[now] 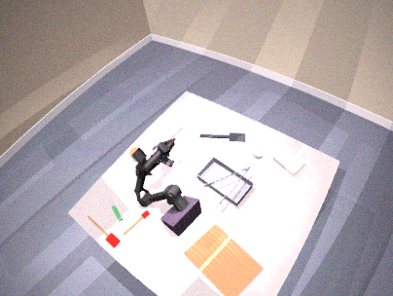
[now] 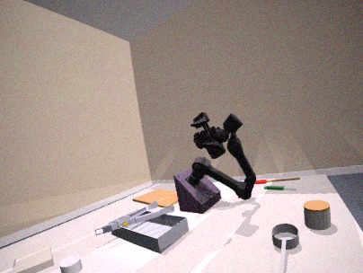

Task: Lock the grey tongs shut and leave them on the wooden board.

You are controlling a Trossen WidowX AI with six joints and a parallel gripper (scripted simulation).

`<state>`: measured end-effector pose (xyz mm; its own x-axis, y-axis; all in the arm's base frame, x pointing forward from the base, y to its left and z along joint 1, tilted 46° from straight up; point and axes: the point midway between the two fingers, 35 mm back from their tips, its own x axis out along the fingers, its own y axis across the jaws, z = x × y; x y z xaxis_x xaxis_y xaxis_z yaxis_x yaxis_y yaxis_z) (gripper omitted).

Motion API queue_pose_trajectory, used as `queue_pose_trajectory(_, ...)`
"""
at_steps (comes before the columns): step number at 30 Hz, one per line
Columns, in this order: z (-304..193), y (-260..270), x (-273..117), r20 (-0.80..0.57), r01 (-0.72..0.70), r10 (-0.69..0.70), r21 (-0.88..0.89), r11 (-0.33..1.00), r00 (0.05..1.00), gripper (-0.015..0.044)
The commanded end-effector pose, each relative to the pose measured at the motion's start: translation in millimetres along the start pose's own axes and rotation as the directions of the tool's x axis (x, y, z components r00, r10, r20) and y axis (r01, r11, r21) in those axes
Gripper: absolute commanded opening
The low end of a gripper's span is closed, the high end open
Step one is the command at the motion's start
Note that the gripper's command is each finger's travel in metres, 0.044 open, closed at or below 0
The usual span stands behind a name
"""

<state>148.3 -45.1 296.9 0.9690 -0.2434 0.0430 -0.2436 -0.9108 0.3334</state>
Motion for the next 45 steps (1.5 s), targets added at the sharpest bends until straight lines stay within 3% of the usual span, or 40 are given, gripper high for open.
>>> queue_pose_trajectory(1,0.0,0.0,0.0,0.000,0.000,0.000,0.000,1.000,1.000,0.0426)
queue_pose_trajectory(7,3.3,6.0,6.5,0.026,0.028,-0.028,-0.003,1.000,0.999,0.0440)
queue_pose_trajectory(17,19.0,36.1,33.9,0.145,0.081,-0.058,-0.159,0.984,0.988,0.0440)
queue_pose_trajectory(25,42.9,51.2,71.3,0.288,0.311,-0.214,-0.351,0.883,0.933,0.0440)
queue_pose_trajectory(30,52.5,56.8,81.9,0.333,0.356,-0.234,-0.374,0.857,0.914,0.0440)
queue_pose_trajectory(35,74.8,58.9,108.5,0.404,0.515,-0.343,-0.477,0.712,0.848,0.0440)
queue_pose_trajectory(41,116.2,49.3,142.2,0.483,0.693,-0.505,-0.582,0.426,0.715,0.0440)
queue_pose_trajectory(45,145.8,38.2,163.2,0.513,0.741,-0.603,-0.639,0.206,0.611,0.0440)
